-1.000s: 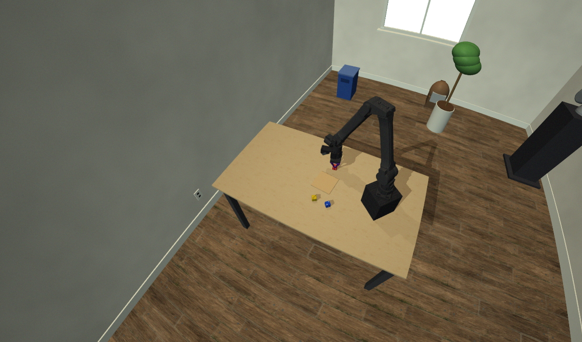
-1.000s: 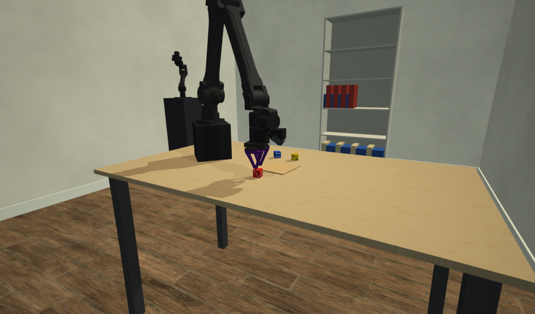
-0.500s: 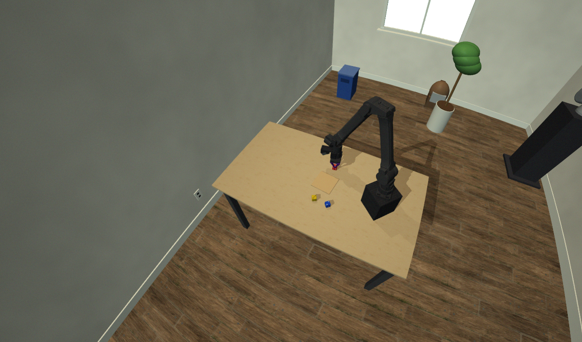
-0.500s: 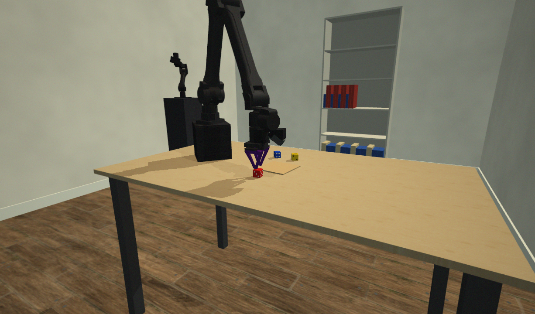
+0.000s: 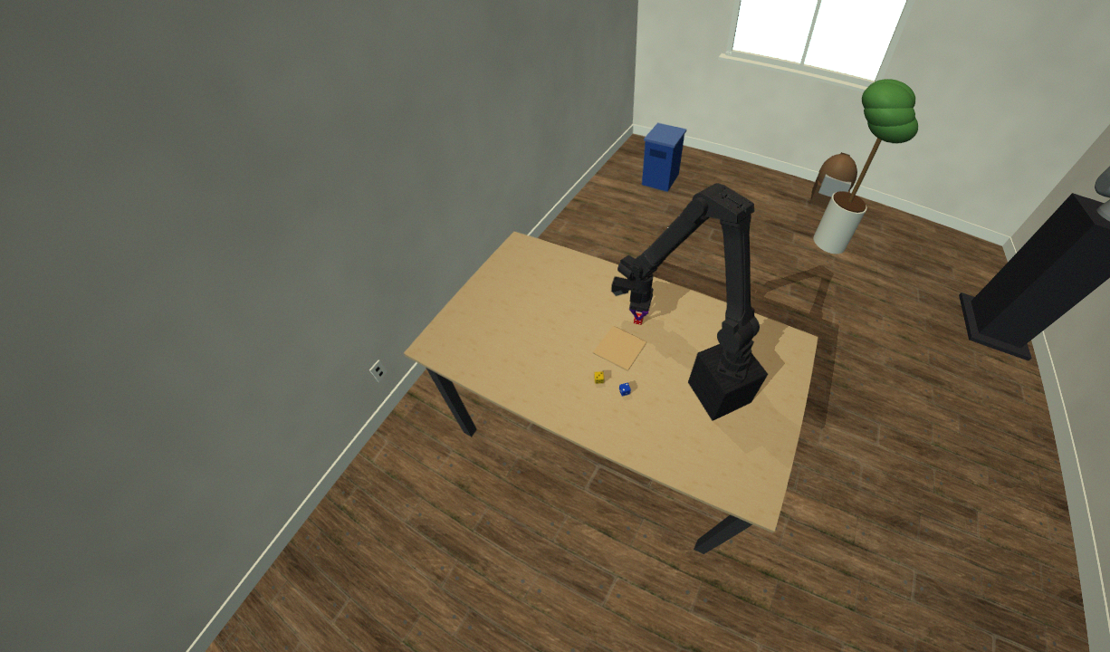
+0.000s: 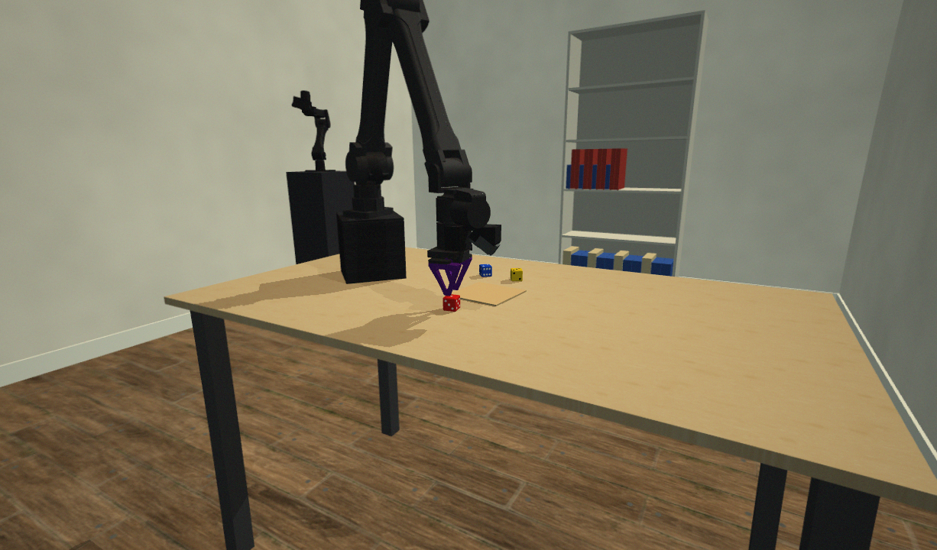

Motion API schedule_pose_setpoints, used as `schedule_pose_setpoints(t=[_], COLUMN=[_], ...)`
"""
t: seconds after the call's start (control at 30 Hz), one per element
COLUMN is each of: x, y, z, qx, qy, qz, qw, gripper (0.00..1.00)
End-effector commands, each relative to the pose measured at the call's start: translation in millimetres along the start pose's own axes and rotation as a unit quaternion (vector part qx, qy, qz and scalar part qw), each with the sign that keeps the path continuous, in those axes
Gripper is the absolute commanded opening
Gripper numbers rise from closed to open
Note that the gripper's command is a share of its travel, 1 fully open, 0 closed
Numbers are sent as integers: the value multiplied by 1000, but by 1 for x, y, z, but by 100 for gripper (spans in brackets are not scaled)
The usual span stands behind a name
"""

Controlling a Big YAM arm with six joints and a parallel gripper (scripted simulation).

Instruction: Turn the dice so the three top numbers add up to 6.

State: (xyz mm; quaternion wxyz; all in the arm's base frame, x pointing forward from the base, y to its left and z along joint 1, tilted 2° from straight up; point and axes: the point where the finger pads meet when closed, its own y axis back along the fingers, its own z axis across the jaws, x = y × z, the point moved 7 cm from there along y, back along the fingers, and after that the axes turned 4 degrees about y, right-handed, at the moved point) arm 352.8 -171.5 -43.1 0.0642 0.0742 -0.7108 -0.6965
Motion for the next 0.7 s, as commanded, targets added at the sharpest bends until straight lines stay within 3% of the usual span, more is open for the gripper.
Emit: schedule_pose_setpoints(t=[0.0, 0.67], x=[-11, -13], y=[11, 9], z=[-11, -13], qx=[14, 12], qy=[-1, 0], qz=[-22, -19], qw=[1000, 1000], gripper=[45, 45])
